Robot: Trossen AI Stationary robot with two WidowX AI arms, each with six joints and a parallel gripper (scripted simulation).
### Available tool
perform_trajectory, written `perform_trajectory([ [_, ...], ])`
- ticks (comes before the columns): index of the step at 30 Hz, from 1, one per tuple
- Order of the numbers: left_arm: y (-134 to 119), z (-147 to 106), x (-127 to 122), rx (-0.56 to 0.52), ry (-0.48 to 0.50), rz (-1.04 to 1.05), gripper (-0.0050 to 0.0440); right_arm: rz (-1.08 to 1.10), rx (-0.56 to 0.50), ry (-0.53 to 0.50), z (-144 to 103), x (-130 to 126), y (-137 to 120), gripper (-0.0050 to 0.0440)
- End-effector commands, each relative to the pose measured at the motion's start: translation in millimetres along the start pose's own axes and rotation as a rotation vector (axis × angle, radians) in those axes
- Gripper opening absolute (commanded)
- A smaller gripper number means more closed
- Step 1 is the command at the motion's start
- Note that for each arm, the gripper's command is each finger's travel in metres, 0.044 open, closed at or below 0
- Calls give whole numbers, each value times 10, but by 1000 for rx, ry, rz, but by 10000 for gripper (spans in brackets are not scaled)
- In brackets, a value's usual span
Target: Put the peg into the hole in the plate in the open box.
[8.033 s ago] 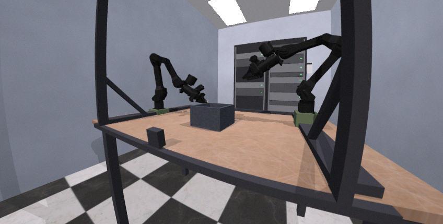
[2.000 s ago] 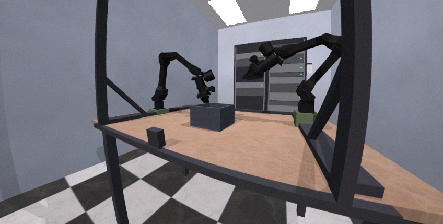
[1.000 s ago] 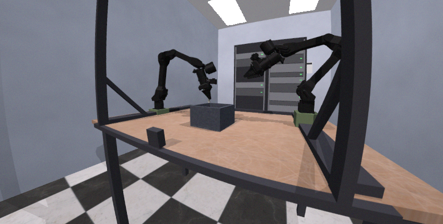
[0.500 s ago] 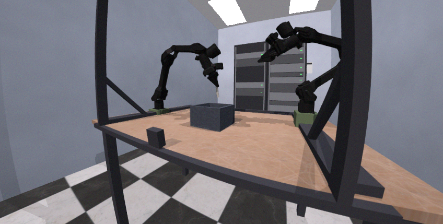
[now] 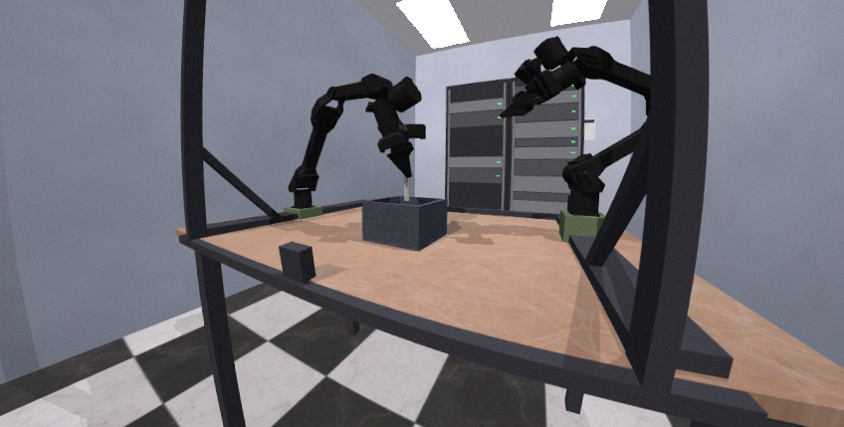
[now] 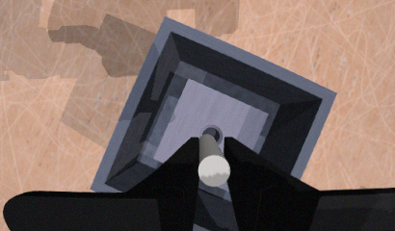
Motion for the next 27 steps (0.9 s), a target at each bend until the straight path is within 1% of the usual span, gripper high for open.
perform_trajectory([
  [1,66,-80,-73,-9,0,-32,26,0,-12,-4,-31,0,29,440],
  [9,58,-11,-86,7,12,-46,26,1,-12,-4,-32,0,30,440],
  [10,62,-72,-74,-5,3,-48,26,2,-9,-5,-25,-2,25,440],
  [13,23,19,-67,3,9,-44,26,2,-9,-5,-25,-2,25,440],
  [27,-6,63,-57,-8,0,-46,26,2,-9,-5,-25,-2,25,440],
])
Point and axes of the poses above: on each arm, the point midway between the two fingers, 35 mm back from their tips, its own z axis out along the fingers, its own x axis across the jaws, y = z × x, the point moved 10 cm from there along -z, back along the fingers, and after that the axes turned 6 degrees about -z, right-handed, at the moved point
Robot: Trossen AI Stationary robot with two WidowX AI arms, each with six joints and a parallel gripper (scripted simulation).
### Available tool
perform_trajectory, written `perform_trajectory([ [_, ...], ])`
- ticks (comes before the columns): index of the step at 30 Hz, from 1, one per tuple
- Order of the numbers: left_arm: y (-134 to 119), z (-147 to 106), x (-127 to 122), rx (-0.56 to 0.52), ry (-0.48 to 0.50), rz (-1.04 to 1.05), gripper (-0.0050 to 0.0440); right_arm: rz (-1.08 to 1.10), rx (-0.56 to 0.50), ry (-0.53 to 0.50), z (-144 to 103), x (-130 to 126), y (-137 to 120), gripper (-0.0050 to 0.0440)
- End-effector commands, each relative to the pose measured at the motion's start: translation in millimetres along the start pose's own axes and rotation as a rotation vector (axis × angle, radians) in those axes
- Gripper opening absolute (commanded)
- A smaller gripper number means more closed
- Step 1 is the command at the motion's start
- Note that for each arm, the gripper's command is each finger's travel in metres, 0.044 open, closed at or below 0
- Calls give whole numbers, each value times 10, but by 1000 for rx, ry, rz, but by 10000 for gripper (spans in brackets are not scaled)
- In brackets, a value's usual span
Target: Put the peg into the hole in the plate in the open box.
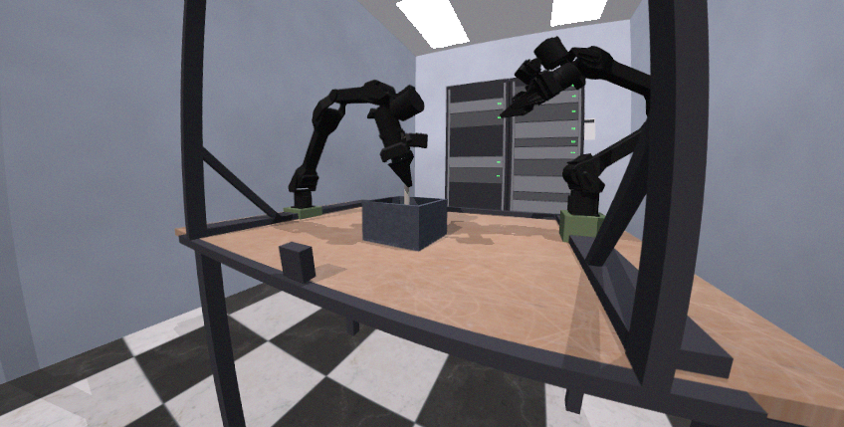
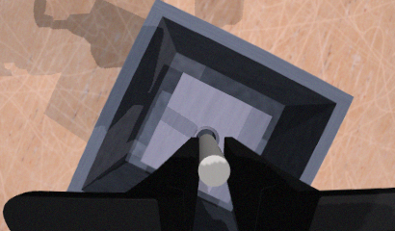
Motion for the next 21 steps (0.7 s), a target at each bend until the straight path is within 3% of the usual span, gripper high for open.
perform_trajectory([
  [1,30,-169,25,-35,-24,-11,26,1,-10,-4,-26,-1,26,440],
  [21,-38,25,40,-31,-21,-10,26,1,-10,-4,-26,-1,26,440],
])
Point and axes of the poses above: on each arm, the point midway between the two fingers, 35 mm back from their tips, its own z axis out along the fingers, its own x axis across the jaws, y = z × x, the point moved 10 cm from there along -z, back along the fingers, and after that the axes turned 6 degrees about -z, right-handed, at the moved point
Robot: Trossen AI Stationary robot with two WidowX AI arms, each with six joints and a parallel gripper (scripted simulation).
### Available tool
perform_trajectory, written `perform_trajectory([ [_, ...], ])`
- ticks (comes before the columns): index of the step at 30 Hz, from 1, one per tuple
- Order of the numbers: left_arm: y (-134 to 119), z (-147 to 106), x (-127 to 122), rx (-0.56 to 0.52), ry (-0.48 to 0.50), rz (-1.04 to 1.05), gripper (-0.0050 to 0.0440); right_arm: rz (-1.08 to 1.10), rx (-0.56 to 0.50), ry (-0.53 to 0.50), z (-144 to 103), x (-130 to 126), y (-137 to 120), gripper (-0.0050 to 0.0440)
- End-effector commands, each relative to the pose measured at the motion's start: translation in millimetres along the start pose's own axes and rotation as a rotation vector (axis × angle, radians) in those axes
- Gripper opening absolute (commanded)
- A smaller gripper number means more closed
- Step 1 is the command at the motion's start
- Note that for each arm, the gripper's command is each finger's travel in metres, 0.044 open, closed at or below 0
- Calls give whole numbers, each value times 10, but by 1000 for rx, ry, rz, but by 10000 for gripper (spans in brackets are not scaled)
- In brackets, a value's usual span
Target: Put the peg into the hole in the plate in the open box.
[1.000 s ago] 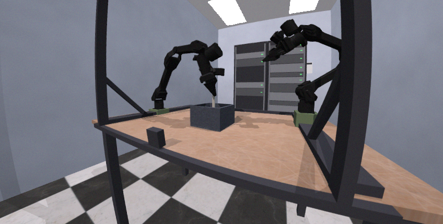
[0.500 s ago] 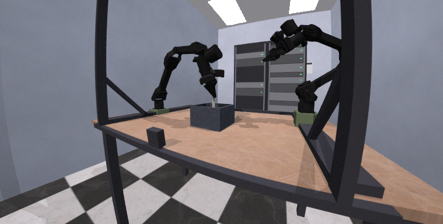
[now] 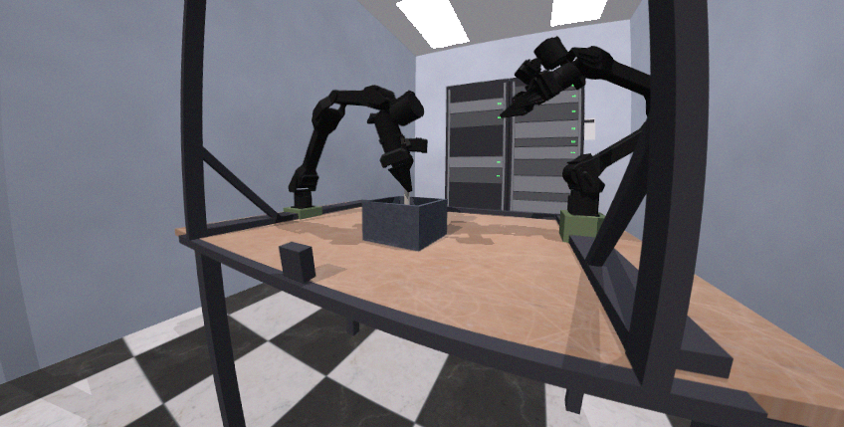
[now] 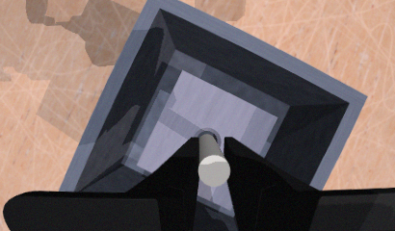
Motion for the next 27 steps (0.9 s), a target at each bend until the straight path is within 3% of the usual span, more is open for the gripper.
perform_trajectory([
  [1,7,-92,28,-28,-19,-8,26,1,-10,-4,-26,-1,26,440],
  [17,-143,410,21,-6,-2,-3,26,1,-10,-4,-26,-1,26,440],
  [24,-174,506,21,-6,-2,-3,26,1,-10,-4,-26,-1,26,440],
  [27,-167,388,46,-39,-37,-13,26,1,-10,-4,-26,-1,26,440],
])
Point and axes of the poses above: on each arm, the point midway between the two fingers, 35 mm back from their tips, its own z axis out along the fingers, its own x axis across the jaws, y = z × x, the point moved 10 cm from there along -z, back along the fingers, and after that the axes turned 6 degrees about -z, right-handed, at the moved point
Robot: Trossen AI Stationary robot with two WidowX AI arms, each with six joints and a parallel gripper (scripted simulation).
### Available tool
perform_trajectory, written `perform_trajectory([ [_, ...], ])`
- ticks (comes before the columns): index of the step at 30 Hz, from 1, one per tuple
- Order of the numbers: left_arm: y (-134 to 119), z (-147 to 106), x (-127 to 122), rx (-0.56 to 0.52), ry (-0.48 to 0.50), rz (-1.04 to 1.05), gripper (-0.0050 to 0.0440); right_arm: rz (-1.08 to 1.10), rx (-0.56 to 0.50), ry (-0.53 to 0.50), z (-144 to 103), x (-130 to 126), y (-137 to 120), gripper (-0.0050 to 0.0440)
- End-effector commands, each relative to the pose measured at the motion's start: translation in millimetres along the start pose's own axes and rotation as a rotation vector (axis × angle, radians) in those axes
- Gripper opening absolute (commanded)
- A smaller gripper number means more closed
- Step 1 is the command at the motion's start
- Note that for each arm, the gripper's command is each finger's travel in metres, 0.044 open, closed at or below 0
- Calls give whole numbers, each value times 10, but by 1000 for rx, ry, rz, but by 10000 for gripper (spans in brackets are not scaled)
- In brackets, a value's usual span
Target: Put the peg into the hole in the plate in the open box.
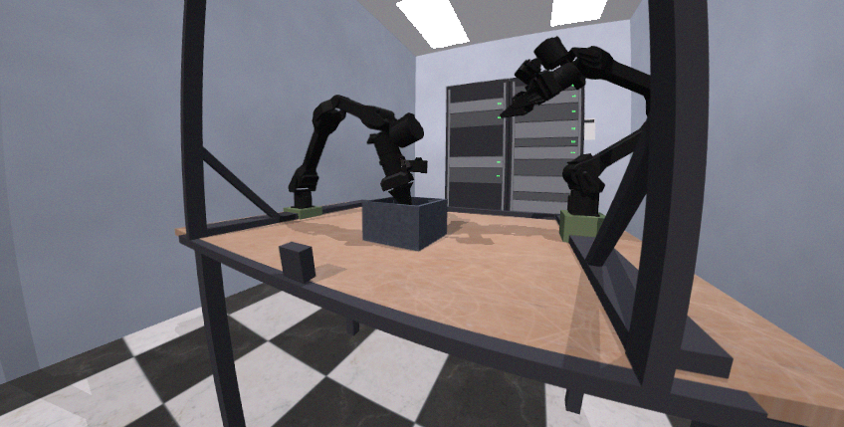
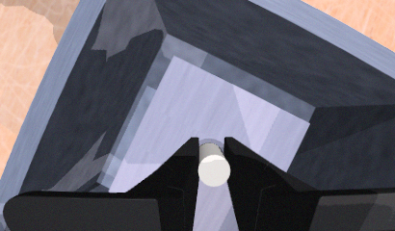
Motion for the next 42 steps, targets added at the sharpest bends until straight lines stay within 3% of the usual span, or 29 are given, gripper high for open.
perform_trajectory([
  [1,-6,-91,36,-32,-34,-11,26,1,-10,-4,-26,-1,26,440],
  [16,-55,47,22,-16,-15,-6,26,1,-10,-4,-26,-1,26,440],
  [20,16,-48,-21,-25,-5,1,26,1,-10,-4,-26,-1,26,440],
  [32,-1,-21,0,-15,1,1,26,1,-10,-4,-26,-1,26,440],
  [35,-1,-21,0,-16,1,1,98,1,-10,-4,-26,-1,26,440],
  [38,17,-93,2,-29,-12,-4,110,1,-10,-4,-26,-1,26,440],
  [40,39,-142,-13,-37,-17,-7,158,1,-10,-4,-26,-1,26,440],
  [42,50,-232,-12,-49,-26,-10,170,1,-10,-4,-26,-1,26,440],
])
Point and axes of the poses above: on each arm, the point midway between the two fingers, 35 mm back from their tips, its own z axis out along the fingers, its own x axis across the jaws, y = z × x, the point moved 10 cm from there along -z, back along the fingers, and after that the axes turned 6 degrees about -z, right-handed, at the moved point
